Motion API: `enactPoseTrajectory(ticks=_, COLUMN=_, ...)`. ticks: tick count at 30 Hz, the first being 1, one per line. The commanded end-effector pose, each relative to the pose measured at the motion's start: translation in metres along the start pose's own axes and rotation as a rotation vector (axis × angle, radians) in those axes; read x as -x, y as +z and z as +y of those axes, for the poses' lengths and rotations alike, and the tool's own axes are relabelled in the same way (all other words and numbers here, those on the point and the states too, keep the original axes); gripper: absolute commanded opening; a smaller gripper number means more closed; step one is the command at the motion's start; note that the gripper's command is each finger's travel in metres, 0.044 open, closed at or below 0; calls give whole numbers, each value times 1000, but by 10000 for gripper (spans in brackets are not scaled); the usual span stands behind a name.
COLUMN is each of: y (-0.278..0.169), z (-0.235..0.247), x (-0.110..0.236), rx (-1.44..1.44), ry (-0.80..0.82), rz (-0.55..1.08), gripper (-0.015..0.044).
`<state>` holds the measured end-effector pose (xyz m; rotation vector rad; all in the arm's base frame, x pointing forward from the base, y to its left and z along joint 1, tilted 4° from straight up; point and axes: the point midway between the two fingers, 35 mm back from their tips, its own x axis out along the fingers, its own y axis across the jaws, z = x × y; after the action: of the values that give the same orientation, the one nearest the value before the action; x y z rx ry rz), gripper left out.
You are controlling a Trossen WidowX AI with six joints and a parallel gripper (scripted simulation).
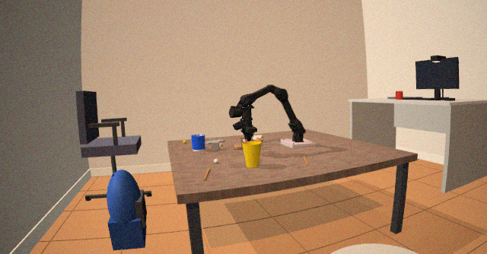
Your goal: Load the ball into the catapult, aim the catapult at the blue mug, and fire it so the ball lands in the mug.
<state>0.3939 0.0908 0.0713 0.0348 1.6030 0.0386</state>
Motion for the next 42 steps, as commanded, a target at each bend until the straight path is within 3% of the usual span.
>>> enactPoseTrajectory(ticks=1, y=1, z=0, x=20, rx=1, ry=1, rz=-9, gripper=0)
enactPoseTrajectory(ticks=11, y=-5, z=-2, x=65, rx=4, ry=1, rz=-7, gripper=0)
enactPoseTrajectory(ticks=23, y=-35, z=-66, x=50, rx=-83, ry=-16, rz=106, gripper=0)
enactPoseTrajectory(ticks=42, y=-124, z=-157, x=25, rx=-246, ry=28, rz=338, gripper=0)
